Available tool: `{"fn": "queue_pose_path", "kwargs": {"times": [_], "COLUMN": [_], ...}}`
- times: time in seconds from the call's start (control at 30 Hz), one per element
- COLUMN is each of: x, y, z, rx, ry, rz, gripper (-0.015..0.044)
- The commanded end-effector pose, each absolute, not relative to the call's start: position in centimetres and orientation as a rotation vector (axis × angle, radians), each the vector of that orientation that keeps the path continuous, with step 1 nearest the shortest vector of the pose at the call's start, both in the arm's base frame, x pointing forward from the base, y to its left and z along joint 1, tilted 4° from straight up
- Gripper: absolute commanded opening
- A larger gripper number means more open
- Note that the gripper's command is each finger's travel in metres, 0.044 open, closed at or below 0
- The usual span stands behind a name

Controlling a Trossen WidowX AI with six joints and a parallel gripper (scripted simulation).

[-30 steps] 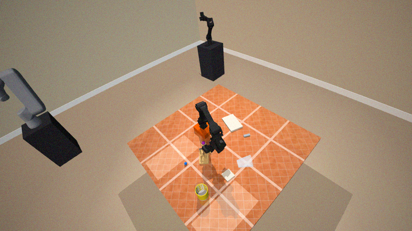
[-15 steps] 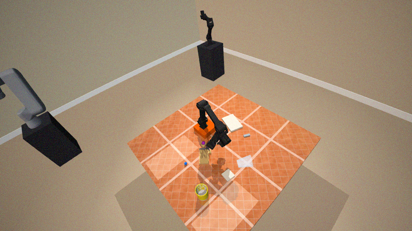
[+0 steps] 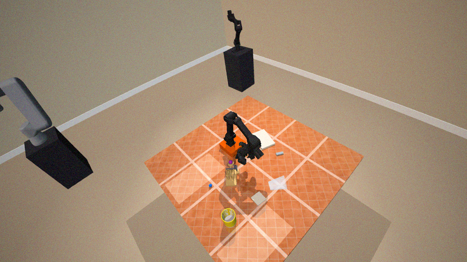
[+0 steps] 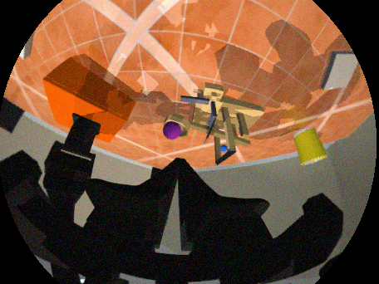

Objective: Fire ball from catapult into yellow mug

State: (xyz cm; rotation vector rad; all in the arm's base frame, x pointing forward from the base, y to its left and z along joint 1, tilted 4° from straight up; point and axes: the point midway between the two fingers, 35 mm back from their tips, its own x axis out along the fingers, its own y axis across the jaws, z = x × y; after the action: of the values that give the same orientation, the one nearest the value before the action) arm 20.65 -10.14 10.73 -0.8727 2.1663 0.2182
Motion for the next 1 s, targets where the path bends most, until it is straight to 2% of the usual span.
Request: {"fn": "queue_pose_path", "kwargs": {"times": [0.0, 0.97], "x": [19.8, 20.4], "y": [-9.9, -10.0], "z": [10.8, 7.0], "rx": [-0.941, -0.941], "ry": [2.205, 2.205], "rz": [0.278, 0.277], "gripper": [0.0000, 0.0000]}}
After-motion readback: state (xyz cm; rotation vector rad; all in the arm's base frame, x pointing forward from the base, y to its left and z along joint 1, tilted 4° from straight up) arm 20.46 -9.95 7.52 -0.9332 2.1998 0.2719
